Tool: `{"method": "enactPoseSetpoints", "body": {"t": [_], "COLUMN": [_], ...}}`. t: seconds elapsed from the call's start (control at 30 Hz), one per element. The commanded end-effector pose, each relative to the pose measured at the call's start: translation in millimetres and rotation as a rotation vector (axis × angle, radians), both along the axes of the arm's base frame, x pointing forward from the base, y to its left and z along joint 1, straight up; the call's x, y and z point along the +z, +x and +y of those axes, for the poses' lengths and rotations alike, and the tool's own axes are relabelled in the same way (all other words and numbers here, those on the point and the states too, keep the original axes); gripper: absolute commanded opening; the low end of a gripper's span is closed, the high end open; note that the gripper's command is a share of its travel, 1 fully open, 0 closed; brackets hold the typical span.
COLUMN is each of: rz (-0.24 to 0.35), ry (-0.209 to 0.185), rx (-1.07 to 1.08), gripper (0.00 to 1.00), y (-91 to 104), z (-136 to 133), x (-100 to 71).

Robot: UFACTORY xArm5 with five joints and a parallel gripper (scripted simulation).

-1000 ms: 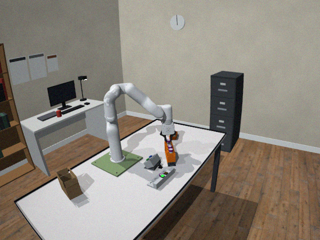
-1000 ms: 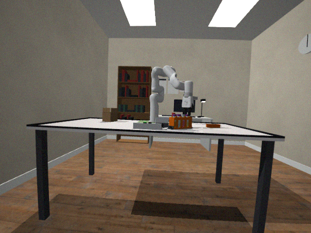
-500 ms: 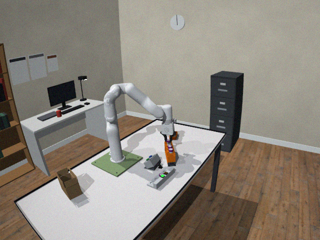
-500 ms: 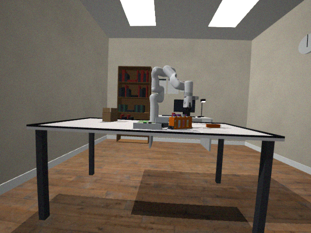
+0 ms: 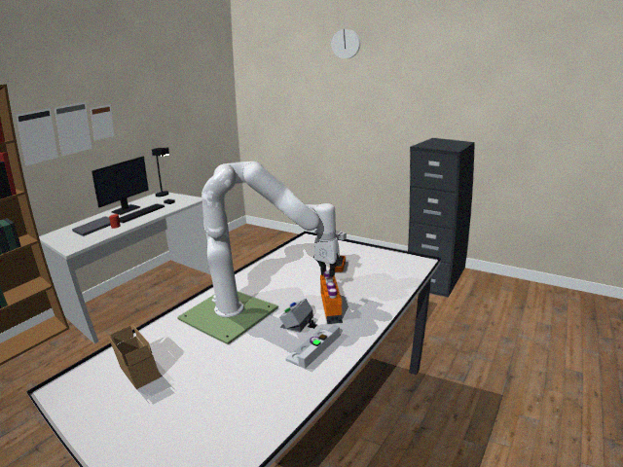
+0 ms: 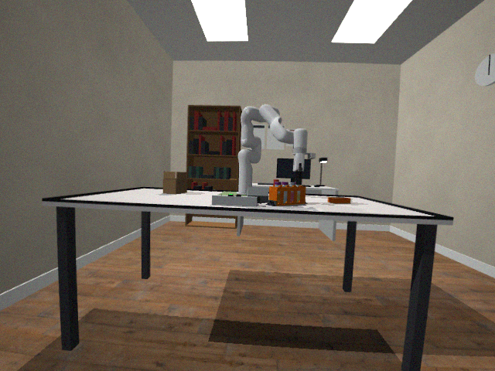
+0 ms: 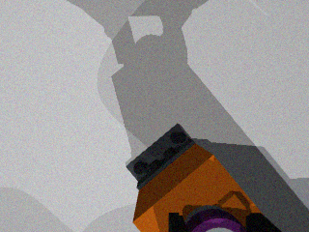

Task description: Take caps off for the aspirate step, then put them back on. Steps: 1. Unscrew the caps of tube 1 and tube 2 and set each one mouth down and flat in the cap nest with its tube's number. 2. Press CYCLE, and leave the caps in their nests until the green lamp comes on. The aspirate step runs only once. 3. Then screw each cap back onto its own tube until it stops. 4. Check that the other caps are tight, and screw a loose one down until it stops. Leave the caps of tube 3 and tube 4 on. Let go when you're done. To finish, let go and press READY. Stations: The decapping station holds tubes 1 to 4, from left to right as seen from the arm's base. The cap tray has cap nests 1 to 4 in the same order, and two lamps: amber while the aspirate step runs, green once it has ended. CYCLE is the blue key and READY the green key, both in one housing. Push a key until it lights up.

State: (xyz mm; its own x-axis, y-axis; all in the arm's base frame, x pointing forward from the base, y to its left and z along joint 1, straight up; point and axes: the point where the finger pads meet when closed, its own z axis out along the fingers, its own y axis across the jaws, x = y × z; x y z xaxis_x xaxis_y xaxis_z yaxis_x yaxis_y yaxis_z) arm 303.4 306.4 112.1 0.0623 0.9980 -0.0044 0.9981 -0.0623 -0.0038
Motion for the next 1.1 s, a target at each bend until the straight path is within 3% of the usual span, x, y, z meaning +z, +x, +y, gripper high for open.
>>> {"method": "enactPoseSetpoints", "body": {"t": [0.0, 0.33, 0.77, 1.0, 1.07], "rz": [-0.006, -0.006, -0.006, -0.006, -0.006], "ry": [-0.001, -0.001, -0.001, -0.001, -0.001], "rx": [-0.005, -0.005, -0.005, -0.005, 0.162], "gripper": [0.46, 0.46, 0.46, 0.46, 0.46], "y": [0.8, 0.8, 0.8, 0.8, 6.9], "z": [1, 1, 1, 1, -14], "x": [1.5, 7.6, 46.6, 47.6, 47.7]}}
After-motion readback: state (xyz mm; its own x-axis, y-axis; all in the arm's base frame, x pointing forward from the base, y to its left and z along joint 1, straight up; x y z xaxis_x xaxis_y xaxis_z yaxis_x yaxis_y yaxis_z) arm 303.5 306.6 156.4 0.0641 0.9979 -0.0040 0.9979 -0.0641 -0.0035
